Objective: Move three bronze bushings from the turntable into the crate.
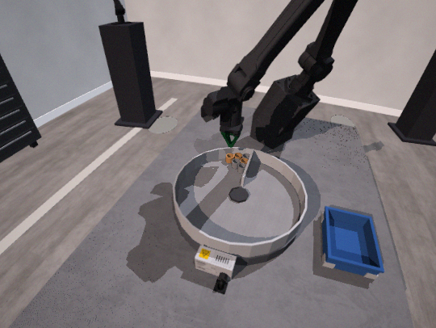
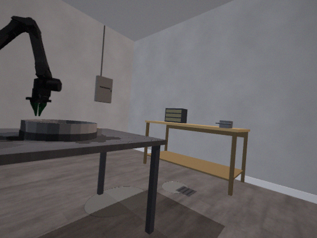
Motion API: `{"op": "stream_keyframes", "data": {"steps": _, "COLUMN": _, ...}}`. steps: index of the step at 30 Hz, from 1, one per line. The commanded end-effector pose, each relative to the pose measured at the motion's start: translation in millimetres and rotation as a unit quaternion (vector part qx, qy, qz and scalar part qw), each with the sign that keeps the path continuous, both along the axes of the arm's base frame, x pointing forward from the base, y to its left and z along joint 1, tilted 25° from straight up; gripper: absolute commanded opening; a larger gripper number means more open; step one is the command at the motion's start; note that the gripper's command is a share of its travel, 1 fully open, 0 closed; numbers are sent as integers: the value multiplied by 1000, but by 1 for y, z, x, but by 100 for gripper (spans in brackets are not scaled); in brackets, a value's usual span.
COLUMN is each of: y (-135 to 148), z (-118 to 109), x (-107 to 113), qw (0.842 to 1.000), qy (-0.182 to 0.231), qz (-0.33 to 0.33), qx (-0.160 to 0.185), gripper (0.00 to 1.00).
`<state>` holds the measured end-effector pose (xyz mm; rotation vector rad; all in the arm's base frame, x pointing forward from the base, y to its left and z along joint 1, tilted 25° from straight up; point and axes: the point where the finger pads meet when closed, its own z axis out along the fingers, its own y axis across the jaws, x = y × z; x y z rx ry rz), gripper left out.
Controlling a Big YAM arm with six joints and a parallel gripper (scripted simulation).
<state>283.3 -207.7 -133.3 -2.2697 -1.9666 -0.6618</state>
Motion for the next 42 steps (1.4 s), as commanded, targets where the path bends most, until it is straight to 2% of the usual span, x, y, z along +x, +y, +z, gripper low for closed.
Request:
{"op": "stream_keyframes", "data": {"steps": 1, "y": -25, "z": 9, "x": 14, "qw": 999, "qy": -10, "qz": -39, "qx": -16, "gripper": 12}}
{"op": "stream_keyframes", "data": {"steps": 42, "y": -22, "z": 8, "x": 12, "qw": 999, "qy": -5, "qz": -37, "qx": -11, "gripper": 12}}
